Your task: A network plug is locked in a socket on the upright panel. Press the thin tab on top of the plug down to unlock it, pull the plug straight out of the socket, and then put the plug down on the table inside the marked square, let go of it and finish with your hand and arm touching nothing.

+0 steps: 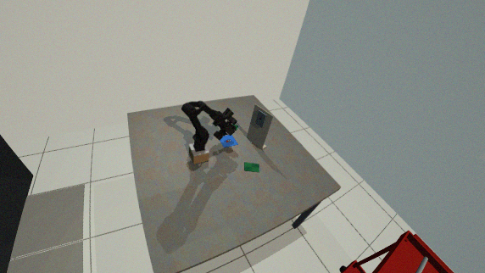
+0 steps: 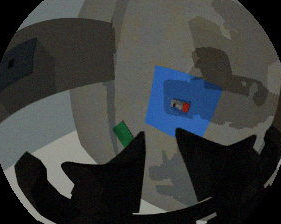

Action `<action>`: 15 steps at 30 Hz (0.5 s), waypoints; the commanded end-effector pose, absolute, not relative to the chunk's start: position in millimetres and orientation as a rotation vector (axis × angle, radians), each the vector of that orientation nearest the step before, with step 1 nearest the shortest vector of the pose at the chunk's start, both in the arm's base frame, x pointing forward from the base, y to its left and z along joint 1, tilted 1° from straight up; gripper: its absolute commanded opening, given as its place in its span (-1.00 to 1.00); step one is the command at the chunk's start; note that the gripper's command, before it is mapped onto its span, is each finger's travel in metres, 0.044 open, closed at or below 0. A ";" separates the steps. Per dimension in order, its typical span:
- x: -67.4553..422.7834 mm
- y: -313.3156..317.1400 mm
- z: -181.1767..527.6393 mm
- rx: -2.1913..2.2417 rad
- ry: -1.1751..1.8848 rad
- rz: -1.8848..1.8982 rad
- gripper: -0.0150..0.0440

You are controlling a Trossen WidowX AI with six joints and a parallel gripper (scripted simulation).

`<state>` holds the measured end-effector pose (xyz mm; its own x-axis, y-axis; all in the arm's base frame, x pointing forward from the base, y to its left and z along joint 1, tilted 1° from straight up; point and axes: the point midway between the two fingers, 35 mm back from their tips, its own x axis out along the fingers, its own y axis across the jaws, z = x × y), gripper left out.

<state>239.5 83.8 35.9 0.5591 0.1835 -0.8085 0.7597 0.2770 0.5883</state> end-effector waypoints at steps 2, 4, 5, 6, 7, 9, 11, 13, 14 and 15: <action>239.4 83.2 43.9 1.269 0.932 -0.476 0.04; 238.9 83.1 46.2 1.269 0.932 -0.476 0.04; 238.7 83.0 47.4 1.269 0.932 -0.476 0.04; 238.4 82.9 48.5 1.269 0.932 -0.476 0.04; 238.2 82.9 49.7 1.269 0.932 -0.476 0.04; 237.6 82.7 52.0 1.269 0.932 -0.476 0.04; 237.0 82.6 54.3 1.269 0.932 -0.476 0.04; 236.3 82.4 56.7 1.269 0.932 -0.476 0.04; 236.0 82.3 57.8 1.269 0.932 -0.476 0.04; 235.6 82.2 59.0 1.269 0.932 -0.476 0.04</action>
<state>235.9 83.0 53.2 0.5588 0.1837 -0.8087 0.7599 0.2773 0.5880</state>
